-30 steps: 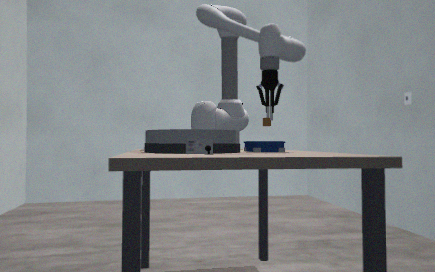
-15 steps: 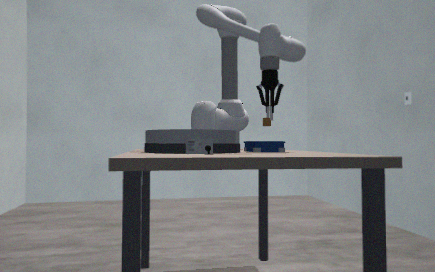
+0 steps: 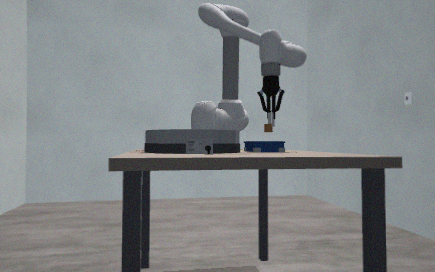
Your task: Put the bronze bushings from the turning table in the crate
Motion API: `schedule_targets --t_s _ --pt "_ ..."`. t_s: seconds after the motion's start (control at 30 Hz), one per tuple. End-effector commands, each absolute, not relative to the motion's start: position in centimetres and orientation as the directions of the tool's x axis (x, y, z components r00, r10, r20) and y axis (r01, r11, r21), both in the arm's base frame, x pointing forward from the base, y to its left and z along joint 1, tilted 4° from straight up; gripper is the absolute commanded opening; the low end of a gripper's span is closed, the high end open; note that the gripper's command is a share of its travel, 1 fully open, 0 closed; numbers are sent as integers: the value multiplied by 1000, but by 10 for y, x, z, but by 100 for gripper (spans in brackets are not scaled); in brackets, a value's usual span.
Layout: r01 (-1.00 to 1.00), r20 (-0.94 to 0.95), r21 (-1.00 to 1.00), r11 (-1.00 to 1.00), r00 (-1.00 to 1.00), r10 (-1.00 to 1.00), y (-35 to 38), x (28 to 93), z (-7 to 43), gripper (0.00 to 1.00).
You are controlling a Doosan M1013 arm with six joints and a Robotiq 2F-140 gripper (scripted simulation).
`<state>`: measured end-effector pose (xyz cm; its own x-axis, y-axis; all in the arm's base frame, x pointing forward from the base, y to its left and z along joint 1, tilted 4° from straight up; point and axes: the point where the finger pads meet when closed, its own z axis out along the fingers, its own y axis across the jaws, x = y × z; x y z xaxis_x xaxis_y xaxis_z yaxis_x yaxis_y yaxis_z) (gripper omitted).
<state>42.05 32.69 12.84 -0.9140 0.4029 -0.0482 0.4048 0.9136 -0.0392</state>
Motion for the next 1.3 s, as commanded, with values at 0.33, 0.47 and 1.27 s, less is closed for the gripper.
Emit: schedule_targets --t_s 0.33,0.47,1.27 --pt "408 -52 -50 912 -913 405 320 421 91 0" --pt "408 -52 -50 912 -913 405 320 421 91 0" --pt "408 -52 -50 912 -913 405 320 421 91 0"
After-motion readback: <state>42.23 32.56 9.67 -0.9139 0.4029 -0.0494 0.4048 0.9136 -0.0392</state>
